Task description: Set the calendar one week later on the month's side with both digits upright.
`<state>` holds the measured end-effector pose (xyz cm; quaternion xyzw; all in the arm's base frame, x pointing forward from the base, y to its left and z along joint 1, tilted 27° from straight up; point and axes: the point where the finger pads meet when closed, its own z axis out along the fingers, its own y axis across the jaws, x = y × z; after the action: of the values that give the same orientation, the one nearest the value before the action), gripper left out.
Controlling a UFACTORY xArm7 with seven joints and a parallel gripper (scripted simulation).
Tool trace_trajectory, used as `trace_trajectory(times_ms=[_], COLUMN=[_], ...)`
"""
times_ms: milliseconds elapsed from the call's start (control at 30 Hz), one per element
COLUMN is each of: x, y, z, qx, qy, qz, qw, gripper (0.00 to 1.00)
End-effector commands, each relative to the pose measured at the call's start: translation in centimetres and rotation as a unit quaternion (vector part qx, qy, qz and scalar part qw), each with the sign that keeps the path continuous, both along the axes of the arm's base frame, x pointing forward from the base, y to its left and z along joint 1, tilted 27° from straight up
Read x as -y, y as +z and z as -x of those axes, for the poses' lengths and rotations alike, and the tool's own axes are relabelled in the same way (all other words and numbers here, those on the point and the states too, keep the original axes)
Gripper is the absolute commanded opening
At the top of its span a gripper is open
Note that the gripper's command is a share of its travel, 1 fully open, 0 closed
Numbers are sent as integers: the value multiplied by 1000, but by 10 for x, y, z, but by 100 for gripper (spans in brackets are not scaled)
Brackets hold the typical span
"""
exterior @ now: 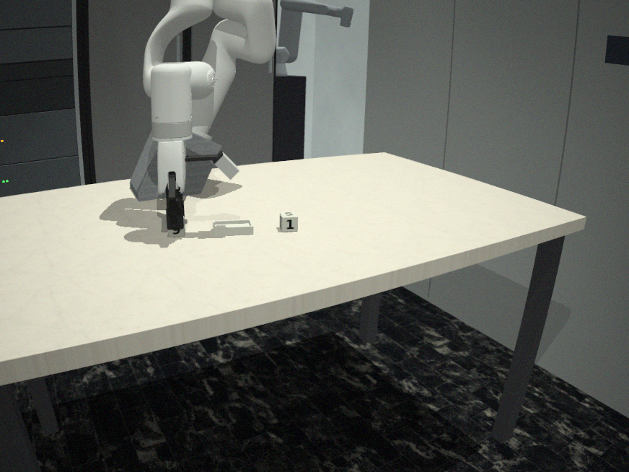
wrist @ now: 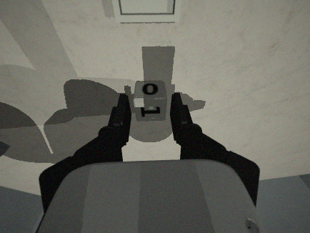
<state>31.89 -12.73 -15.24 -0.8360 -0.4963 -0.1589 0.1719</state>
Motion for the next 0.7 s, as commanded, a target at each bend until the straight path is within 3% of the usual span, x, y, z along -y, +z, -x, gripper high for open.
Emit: trace_trajectory(times_ms=[0,200,633,667], x=[12,26,37,37], y=[21,50,72,72], z=[1,4,7,7], qx=[1,1,1,1], qy=[-1,-1,-1,-1], qz=[2,2,2,2], qw=[1000,1000,1000,1000], gripper=[49,49,49,100])
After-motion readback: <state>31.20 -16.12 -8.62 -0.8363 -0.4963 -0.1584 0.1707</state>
